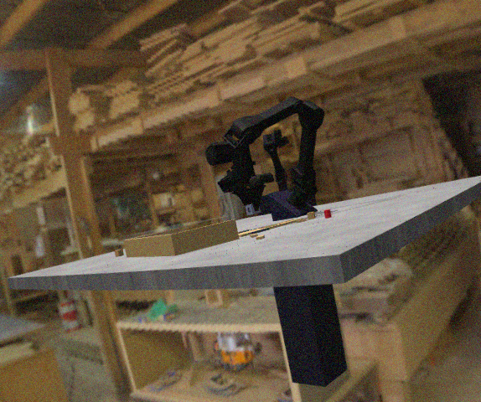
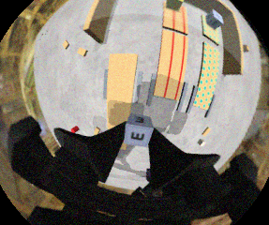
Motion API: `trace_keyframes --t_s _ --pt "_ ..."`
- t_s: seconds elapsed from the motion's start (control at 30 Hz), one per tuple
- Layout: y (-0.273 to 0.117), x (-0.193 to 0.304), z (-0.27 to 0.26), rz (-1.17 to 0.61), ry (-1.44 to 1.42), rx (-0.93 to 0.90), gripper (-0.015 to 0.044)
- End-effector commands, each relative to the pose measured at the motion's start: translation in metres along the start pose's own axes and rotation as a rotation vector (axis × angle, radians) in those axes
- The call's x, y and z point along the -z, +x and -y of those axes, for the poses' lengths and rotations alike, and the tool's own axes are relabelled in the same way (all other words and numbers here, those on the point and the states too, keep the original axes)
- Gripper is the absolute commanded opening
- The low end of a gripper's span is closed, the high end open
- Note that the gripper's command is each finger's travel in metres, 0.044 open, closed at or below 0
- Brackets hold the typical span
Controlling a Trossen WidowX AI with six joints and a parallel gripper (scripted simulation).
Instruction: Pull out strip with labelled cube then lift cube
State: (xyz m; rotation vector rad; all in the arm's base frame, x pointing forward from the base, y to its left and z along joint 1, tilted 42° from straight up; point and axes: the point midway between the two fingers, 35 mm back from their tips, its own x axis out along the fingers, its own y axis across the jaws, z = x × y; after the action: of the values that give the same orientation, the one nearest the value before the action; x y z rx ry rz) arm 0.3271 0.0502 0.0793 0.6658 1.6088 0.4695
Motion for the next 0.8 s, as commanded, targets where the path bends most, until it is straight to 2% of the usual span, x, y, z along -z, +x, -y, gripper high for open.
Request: trace_keyframes --t_s 0.0,0.27,0.53,0.77 --pt "0.0 0.012 0.006 0.005 -0.004 0.003 0.0" --pt "0.001 0.031 0.014 0.004 -0.003 0.003 0.0" --pt "-0.034 0.031 0.014 0.003 -0.002 0.004 0.0" --pt "-0.034 0.031 0.014 0.003 -0.002 0.004 0.0"
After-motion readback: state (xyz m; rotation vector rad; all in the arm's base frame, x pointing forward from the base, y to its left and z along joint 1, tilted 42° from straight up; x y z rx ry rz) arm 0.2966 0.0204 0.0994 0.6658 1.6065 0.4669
